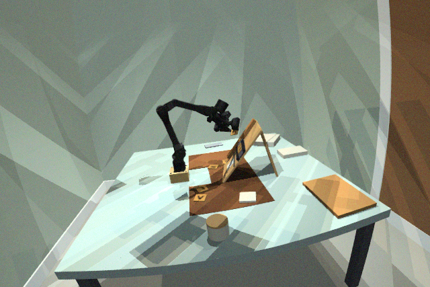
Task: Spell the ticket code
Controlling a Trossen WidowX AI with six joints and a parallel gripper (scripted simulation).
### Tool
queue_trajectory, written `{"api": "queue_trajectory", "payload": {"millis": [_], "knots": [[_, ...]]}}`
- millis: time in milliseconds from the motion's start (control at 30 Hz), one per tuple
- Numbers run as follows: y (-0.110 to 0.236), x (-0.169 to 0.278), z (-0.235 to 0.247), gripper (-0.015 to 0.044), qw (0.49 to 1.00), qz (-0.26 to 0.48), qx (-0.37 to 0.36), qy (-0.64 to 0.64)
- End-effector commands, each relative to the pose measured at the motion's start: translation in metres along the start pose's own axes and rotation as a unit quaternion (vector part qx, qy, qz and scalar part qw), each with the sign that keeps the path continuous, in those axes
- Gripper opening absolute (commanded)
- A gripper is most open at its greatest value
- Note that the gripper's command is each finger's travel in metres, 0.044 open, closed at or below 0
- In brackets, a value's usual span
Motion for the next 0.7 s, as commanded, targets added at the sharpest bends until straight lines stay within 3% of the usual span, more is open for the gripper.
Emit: {"api": "queue_trajectory", "payload": {"millis": [0, 400, 667], "knots": [[0.013, -0.005, -0.019, 0.0, 0.999, -0.024, 0.025, 0.017], [0.028, -0.005, -0.046, 0.0, 0.996, -0.042, 0.074, -0.019], [0.042, 0.02, -0.077, 0.0, 0.993, -0.027, 0.102, -0.053]]}}
Point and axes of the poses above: the point midway between the two fingers, 35 mm back from their tips, its own y axis back along the fingers, its own z axis across the jaws, x = y × z, the point moved 2 cm from there along y, back along the fingers, and after that the axes turned 7 degrees about -y, right-handed, at the moved point
